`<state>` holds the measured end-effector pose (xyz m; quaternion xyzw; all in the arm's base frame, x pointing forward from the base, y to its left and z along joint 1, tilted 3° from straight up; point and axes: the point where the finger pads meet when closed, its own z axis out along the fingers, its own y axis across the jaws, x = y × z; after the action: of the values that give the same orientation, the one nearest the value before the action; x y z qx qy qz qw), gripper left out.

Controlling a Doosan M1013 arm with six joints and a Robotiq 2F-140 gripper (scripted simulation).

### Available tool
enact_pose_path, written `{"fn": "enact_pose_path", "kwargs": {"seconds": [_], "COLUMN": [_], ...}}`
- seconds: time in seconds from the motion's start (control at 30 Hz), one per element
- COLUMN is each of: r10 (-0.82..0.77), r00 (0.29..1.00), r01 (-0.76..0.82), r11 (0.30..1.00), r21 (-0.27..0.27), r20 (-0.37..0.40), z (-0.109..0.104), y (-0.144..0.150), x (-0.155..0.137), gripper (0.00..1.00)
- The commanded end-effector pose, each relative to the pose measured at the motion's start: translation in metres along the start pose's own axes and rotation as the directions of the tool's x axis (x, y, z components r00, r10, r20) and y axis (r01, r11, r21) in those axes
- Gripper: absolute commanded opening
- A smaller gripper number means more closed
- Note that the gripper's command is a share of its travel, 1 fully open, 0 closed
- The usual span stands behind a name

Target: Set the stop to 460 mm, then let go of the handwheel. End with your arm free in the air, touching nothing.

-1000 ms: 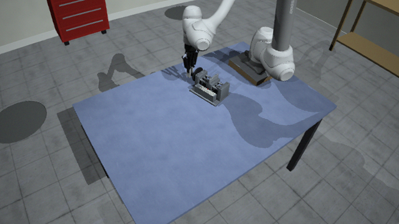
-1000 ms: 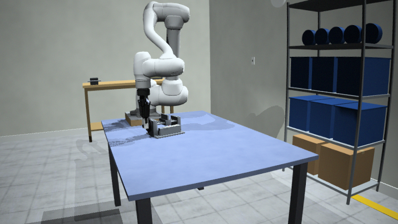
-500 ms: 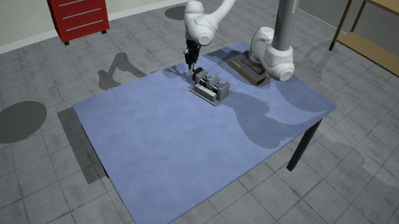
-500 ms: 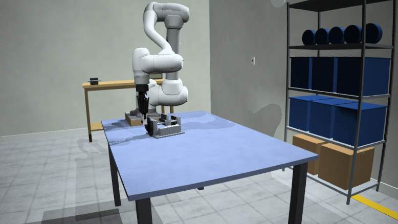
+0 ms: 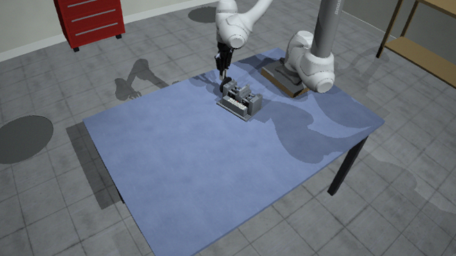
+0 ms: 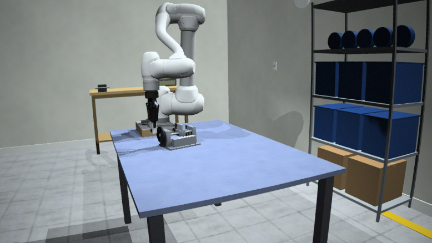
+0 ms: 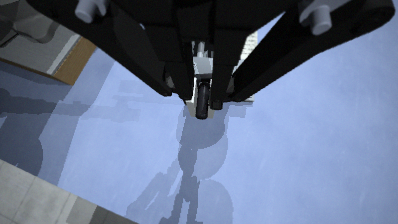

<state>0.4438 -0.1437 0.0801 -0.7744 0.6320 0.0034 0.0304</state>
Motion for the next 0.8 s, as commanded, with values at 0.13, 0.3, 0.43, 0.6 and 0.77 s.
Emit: {"fn": "enact_pose_path", "kwargs": {"seconds": [0.13,0.3,0.43,0.6,0.77], "r10": [0.000,0.000,0.000,0.000,0.000], "r00": [1.000,1.000,1.000,1.000,1.000], "r01": [0.000,0.000,0.000,0.000,0.000], "r11": [1.000,1.000,1.000,1.000,1.000], "r21": [0.000,0.000,0.000,0.000,0.000], "r20": [0.000,0.000,0.000,0.000,0.000], "z": [0.013,0.027,0.036,0.042,0.051], "y": [0.015,0.020,0.020,0.018,0.014], "x": [0.000,0.000,0.000,0.000,0.000], "gripper": [0.04,0.04,0.04,0.04,0.04]}}
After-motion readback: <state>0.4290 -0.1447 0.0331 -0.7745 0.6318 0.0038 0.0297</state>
